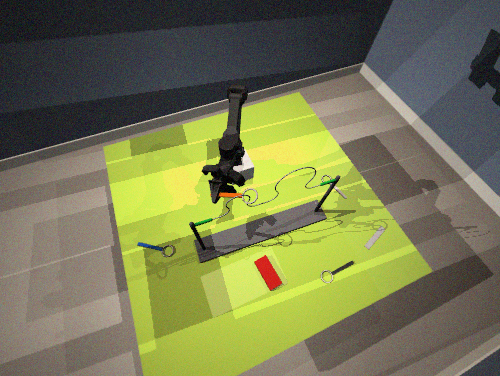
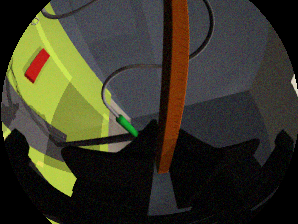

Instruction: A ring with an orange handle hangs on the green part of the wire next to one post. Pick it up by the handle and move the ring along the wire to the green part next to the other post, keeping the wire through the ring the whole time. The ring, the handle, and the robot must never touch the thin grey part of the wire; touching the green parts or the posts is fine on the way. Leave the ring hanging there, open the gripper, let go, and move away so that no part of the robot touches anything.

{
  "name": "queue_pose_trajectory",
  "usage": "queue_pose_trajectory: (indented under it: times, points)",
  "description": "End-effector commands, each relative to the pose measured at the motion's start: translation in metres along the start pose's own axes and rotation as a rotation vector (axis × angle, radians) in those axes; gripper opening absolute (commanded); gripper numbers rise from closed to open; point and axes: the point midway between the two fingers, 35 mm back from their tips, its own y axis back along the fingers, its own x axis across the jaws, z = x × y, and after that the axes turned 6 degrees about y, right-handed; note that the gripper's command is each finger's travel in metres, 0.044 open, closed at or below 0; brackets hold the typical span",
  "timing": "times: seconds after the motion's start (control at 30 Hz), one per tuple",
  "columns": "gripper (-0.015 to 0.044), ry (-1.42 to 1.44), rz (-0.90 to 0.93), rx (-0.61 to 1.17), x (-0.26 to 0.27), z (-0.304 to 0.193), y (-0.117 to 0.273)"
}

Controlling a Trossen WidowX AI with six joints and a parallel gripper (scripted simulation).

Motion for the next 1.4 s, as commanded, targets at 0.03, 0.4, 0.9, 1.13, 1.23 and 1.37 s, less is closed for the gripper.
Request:
queue_pose_trajectory:
  times: [0.03,0.4,0.9,1.13,1.23,1.37]
  points:
    - [-0.015,0.103,-0.063,0.004,-0.005,-0.003,-0.001]
    - [-0.015,0.284,-0.182,-0.008,-0.018,-0.002,-0.001]
    - [-0.015,0.462,-0.298,-0.018,-0.028,0.0,0.0]
    - [-0.015,0.497,-0.321,-0.02,-0.026,-0.001,-0.001]
    - [-0.015,0.493,-0.318,-0.02,-0.024,-0.003,-0.002]
    - [-0.015,0.474,-0.306,-0.019,-0.018,-0.006,-0.003]
